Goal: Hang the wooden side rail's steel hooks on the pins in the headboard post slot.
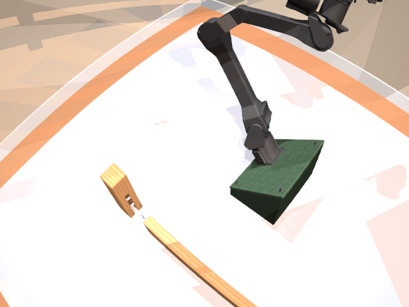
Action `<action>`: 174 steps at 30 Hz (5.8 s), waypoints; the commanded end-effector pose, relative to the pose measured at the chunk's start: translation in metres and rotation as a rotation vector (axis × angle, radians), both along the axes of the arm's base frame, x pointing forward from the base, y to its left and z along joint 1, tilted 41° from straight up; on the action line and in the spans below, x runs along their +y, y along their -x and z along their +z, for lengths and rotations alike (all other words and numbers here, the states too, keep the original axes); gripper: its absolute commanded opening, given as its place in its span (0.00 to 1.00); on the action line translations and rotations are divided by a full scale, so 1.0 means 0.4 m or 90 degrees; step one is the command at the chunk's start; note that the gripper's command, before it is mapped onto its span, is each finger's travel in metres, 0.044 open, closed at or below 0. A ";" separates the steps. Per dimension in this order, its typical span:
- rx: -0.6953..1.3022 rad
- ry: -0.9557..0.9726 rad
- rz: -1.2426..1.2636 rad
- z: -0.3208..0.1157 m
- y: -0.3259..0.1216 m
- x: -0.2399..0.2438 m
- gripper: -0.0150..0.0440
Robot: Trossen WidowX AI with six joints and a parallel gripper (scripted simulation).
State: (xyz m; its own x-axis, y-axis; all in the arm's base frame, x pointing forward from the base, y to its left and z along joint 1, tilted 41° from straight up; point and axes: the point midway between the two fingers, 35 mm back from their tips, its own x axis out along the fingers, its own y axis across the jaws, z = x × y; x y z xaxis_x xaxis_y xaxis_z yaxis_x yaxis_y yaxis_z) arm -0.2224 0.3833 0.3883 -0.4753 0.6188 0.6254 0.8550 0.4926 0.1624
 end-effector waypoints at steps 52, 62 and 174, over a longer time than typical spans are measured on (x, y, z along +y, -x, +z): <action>-2.050 0.368 -0.404 -0.407 -1.148 -0.101 1.00; -2.263 0.371 0.256 -0.469 -1.267 -0.300 1.00; -1.300 1.278 1.157 -0.603 -1.214 -1.088 1.00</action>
State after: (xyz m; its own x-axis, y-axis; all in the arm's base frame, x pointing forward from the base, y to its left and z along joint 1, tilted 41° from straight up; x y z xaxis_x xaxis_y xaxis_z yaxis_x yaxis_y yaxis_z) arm 0.2568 -0.0564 0.1506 0.3471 -0.8915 -0.2910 -0.5169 0.0770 -0.8526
